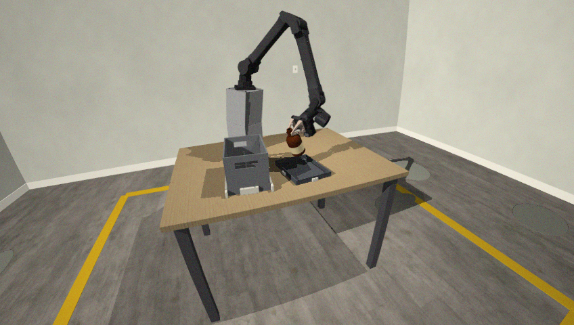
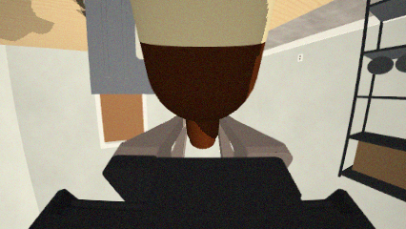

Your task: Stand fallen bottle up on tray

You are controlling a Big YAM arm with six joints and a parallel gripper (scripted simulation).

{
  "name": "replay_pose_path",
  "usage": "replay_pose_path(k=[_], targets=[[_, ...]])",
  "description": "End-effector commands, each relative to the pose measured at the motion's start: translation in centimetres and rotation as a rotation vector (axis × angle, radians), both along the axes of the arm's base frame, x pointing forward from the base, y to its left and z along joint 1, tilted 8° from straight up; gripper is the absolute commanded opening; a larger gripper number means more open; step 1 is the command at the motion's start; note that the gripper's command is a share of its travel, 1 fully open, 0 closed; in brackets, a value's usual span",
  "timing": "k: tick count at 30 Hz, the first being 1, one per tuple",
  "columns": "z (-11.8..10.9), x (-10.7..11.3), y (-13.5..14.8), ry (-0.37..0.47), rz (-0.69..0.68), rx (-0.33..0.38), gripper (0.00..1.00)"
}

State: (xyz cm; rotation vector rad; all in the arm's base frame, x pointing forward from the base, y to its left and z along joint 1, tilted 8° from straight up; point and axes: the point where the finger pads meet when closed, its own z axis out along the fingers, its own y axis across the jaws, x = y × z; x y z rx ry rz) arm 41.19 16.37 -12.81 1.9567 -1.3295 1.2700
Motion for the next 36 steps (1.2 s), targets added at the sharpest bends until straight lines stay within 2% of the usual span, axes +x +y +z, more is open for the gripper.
replay_pose_path(k=[1,6,7,9,14,17,20,23,24,36], targets=[[0.3,0.1,0.7,-0.025,-0.006,-0.019,0.00],[0.7,0.3,0.8,-0.041,-0.009,-0.032,0.00],[1.7,0.9,1.0,-0.063,-0.018,-0.021,0.00],[0.3,0.1,0.7,-0.043,-0.010,-0.057,0.00],[0.3,0.1,0.8,-0.056,-0.009,-0.081,0.00],[1.4,0.6,1.2,-0.080,-0.012,-0.073,0.00],[0.5,0.3,0.6,-0.066,-0.016,-0.094,0.00],[0.5,0.3,0.6,-0.068,-0.015,-0.095,0.00],[2.0,0.9,1.3,-0.094,-0.016,-0.072,0.00],[1.8,0.7,1.1,-0.090,-0.015,-0.077,0.00]])
